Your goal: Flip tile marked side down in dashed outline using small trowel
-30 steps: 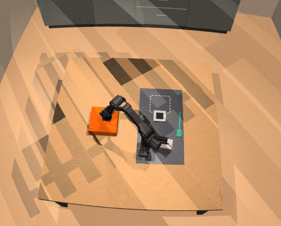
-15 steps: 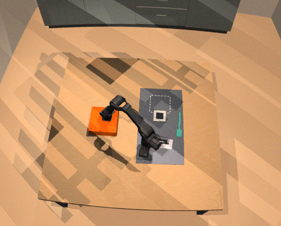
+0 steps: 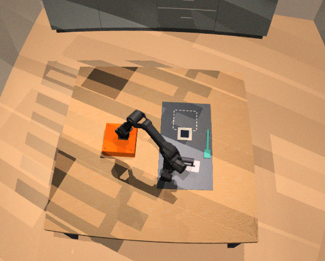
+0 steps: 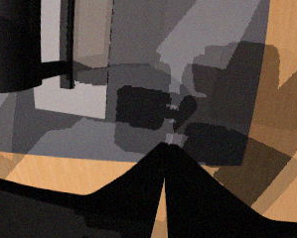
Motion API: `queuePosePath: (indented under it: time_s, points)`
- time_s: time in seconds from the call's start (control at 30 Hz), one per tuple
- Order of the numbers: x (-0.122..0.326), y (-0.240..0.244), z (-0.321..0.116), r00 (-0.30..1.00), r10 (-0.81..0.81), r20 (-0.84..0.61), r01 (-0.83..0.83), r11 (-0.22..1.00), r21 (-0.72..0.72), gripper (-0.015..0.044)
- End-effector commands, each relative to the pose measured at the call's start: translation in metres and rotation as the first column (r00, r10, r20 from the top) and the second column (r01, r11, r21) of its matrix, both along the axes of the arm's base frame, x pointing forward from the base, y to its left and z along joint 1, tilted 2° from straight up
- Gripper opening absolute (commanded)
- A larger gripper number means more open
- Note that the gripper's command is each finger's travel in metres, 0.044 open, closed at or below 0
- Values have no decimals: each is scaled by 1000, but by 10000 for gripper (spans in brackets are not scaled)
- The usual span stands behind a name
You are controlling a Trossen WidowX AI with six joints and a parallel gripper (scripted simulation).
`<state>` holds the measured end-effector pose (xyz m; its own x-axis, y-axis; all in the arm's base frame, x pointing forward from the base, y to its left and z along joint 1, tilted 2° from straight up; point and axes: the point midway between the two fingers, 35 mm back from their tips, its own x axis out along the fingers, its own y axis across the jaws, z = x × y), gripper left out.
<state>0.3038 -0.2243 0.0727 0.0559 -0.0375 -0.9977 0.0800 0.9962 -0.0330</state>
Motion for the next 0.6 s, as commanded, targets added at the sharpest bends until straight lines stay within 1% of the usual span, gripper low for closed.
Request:
queuePosePath:
  time_s: [0.0, 0.1, 0.3, 0.37, 0.43, 0.47, 0.57]
  points:
    - [0, 0, 0, 1000, 0, 0, 0, 1000, 0, 0]
    - [0, 0, 0, 1000, 0, 0, 0, 1000, 0, 0]
    - [2, 2, 1, 1000, 0, 0, 0, 1000, 0, 153]
    - [20, 15, 7, 1000, 1, 3, -1, 1000, 2, 205]
    - [47, 39, 17, 1000, 2, 7, -2, 1000, 6, 258]
    - [59, 53, 22, 1000, 3, 9, -3, 1000, 7, 270]
    - [84, 86, 33, 1000, 4, 14, -4, 1000, 12, 270]
